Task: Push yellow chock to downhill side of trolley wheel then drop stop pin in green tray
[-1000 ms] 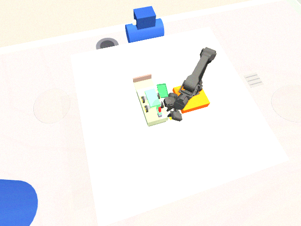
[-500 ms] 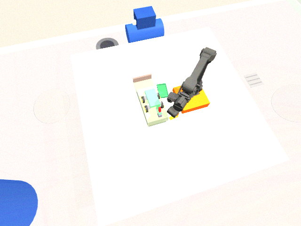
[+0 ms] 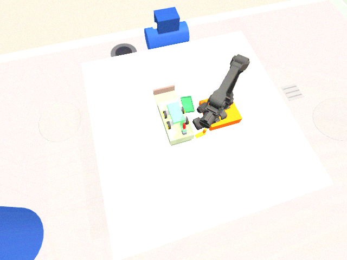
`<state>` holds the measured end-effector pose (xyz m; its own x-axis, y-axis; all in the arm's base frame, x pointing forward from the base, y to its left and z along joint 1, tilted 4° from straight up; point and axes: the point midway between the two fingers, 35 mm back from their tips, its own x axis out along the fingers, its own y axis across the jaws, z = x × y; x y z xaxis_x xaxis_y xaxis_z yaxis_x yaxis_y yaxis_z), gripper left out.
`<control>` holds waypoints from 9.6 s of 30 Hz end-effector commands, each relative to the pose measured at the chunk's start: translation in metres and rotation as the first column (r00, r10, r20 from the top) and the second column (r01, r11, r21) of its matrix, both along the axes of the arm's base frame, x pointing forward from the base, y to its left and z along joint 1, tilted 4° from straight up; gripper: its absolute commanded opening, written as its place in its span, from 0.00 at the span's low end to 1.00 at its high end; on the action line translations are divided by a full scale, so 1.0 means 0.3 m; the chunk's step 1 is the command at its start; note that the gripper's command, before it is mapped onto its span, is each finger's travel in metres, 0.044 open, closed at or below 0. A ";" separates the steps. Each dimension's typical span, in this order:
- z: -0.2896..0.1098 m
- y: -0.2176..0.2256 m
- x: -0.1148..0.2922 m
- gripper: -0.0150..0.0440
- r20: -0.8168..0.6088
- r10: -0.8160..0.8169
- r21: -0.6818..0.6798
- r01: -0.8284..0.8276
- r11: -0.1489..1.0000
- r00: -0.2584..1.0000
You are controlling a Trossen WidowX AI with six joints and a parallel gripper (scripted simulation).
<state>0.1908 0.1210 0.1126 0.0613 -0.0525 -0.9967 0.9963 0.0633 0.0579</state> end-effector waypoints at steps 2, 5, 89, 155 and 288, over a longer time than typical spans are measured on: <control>-0.037 -0.002 -0.003 0.58 -0.014 -0.010 -0.001 0.010 1.000 1.000; -0.076 -0.003 0.003 0.58 -0.014 -0.010 -0.001 0.010 1.000 1.000; -0.332 -0.019 0.014 0.36 -0.001 -0.014 0.000 0.014 1.000 1.000; 0.157 0.008 -0.016 0.25 -0.026 0.200 -0.010 -0.200 0.980 0.980; 0.154 -0.898 0.200 0.25 -0.017 0.989 -0.005 -0.989 0.146 0.146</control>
